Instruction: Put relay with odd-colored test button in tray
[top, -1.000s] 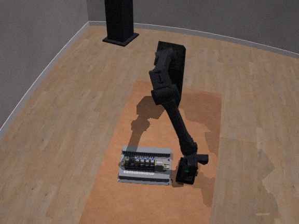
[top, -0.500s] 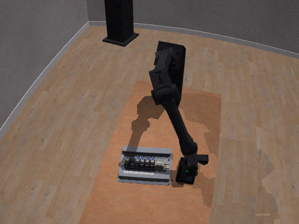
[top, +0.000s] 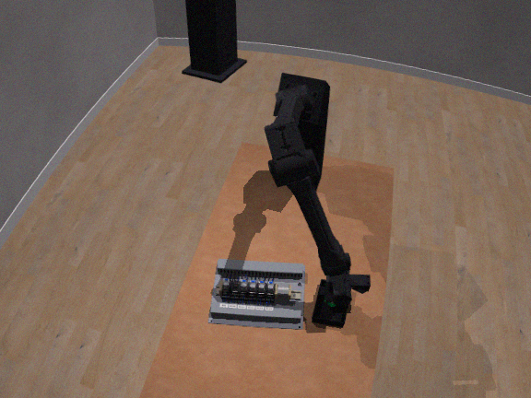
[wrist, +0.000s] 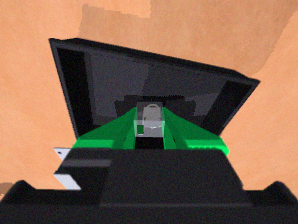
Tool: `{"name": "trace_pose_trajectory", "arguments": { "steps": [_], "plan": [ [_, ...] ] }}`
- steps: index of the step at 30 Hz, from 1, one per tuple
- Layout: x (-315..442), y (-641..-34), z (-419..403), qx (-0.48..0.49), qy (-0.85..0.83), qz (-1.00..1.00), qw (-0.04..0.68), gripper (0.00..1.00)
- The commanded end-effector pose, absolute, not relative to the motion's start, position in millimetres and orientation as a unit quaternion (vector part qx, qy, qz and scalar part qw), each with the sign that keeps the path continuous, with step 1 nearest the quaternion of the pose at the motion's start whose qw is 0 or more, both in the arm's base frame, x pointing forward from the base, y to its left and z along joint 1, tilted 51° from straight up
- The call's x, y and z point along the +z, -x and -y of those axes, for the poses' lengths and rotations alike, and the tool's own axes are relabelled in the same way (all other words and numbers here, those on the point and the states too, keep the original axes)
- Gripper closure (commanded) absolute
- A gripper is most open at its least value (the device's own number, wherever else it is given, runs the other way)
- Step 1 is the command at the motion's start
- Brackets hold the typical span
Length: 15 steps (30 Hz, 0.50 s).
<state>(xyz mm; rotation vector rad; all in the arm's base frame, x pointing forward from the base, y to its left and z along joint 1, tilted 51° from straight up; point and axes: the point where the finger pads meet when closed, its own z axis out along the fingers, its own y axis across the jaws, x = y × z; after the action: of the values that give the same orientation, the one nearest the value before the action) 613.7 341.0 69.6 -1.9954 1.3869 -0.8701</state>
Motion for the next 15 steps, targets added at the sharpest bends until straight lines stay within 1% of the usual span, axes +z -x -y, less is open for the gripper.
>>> {"name": "trace_pose_trajectory", "arguments": {
  "steps": [1, 11, 12, 15],
  "plan": [
    [81.2, -614.0, -356.6, -0.326, 0.743, -0.506, 0.293, 1.00],
    [81.2, -614.0, -356.6, -0.326, 0.743, -0.506, 0.293, 1.00],
    [81.2, -614.0, -356.6, -0.326, 0.743, -0.506, 0.293, 0.41],
    [81.1, -614.0, -356.6, -0.326, 0.743, -0.506, 0.293, 0.41]
  ]
}}
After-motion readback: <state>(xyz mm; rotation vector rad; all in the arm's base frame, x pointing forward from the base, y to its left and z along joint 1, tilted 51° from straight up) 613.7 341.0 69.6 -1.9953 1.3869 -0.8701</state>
